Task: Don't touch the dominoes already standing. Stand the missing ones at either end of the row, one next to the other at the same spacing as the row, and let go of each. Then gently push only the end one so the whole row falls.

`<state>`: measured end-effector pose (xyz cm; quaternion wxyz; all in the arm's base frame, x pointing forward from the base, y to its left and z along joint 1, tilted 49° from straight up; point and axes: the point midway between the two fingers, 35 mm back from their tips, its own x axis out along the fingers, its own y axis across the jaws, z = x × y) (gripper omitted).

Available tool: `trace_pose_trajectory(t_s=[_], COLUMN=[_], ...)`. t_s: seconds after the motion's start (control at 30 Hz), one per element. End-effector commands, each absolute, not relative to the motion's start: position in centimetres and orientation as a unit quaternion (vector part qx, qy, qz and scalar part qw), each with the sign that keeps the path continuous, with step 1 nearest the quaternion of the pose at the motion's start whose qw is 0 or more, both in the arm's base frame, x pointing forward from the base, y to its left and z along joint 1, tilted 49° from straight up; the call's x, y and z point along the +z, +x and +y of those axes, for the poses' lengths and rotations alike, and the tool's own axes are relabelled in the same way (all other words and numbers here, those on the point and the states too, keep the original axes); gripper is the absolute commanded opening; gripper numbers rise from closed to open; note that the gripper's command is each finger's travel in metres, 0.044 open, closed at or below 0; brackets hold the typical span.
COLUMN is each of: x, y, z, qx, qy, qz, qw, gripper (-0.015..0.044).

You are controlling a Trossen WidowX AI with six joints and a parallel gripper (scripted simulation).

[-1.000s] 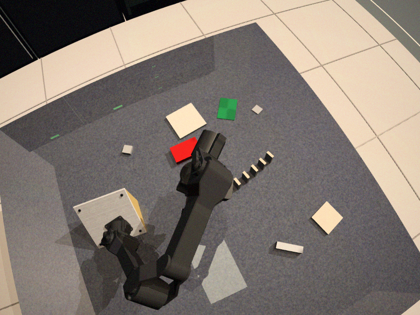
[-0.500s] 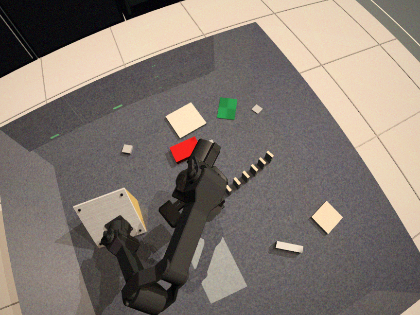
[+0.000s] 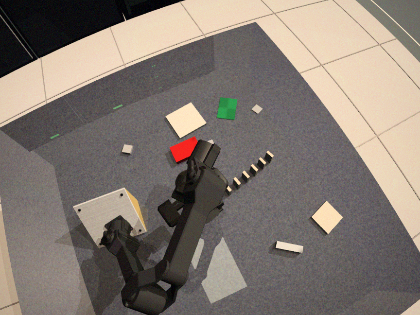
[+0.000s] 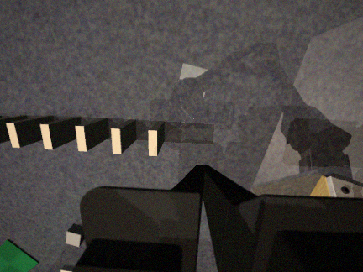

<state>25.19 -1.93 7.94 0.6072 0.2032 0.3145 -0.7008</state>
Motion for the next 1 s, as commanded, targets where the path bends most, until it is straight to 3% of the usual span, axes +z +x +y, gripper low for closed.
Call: trace_pose_trajectory(t_s=[0.0, 0.97], x=[7.97, 7.78], y=[25.25, 25.26], z=[-1.98, -2.18], qx=[-0.701, -0.701], qy=[0.205, 0.205], qz=[0.311, 0.311], qw=[0.608, 0.608], gripper=[0.0, 0.0])
